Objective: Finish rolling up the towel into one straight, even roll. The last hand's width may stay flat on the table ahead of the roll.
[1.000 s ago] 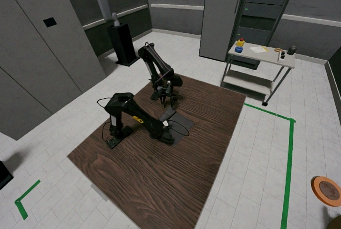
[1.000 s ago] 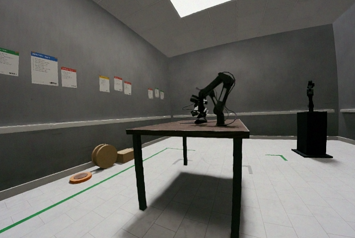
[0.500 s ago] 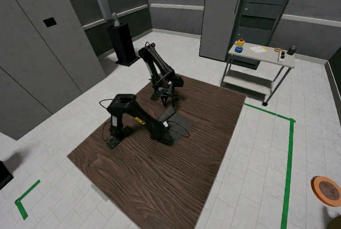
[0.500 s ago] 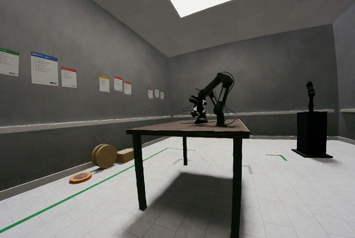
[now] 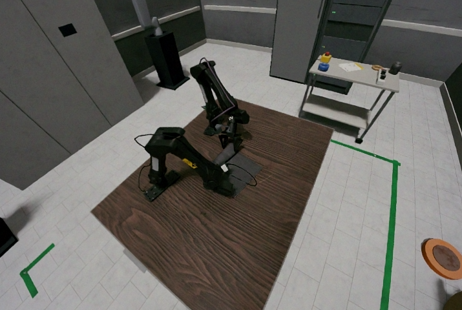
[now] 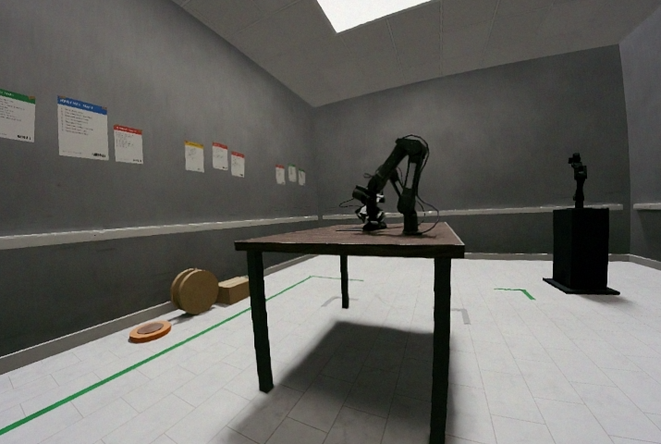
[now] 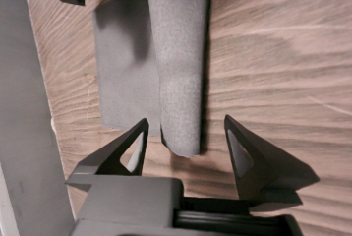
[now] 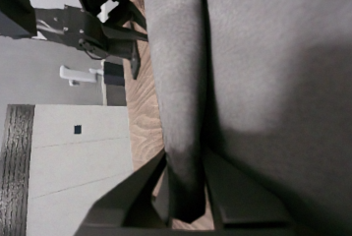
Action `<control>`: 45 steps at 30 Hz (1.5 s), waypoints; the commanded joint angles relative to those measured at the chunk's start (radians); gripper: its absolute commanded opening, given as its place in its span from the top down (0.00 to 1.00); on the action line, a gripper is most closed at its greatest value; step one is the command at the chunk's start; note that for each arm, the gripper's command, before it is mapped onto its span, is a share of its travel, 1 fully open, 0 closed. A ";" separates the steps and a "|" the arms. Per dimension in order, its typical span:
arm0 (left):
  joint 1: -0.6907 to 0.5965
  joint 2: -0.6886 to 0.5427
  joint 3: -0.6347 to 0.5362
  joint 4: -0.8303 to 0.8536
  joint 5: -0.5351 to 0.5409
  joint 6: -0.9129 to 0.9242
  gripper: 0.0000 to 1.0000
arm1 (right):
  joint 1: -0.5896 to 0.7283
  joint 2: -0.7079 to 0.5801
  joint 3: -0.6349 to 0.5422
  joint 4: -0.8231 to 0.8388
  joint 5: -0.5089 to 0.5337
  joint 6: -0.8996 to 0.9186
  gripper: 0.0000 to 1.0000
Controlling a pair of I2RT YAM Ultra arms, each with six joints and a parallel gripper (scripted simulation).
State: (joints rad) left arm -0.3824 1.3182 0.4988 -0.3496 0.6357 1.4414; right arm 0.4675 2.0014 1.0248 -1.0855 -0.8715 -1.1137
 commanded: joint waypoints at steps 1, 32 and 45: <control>0.006 0.037 -0.033 0.090 0.021 0.008 0.02 | -0.012 0.003 0.027 -0.003 -0.016 -0.014 0.73; 0.002 0.054 -0.035 0.117 0.021 0.001 0.70 | -0.012 0.003 0.027 -0.003 -0.016 -0.014 0.73; 0.002 0.054 -0.035 0.117 0.021 0.001 0.75 | -0.012 0.002 0.028 -0.005 -0.016 -0.014 0.66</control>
State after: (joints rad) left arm -0.3824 1.3609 0.4778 -0.2420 0.6415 1.4425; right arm 0.4675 2.0018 1.0248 -1.0855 -0.8715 -1.1137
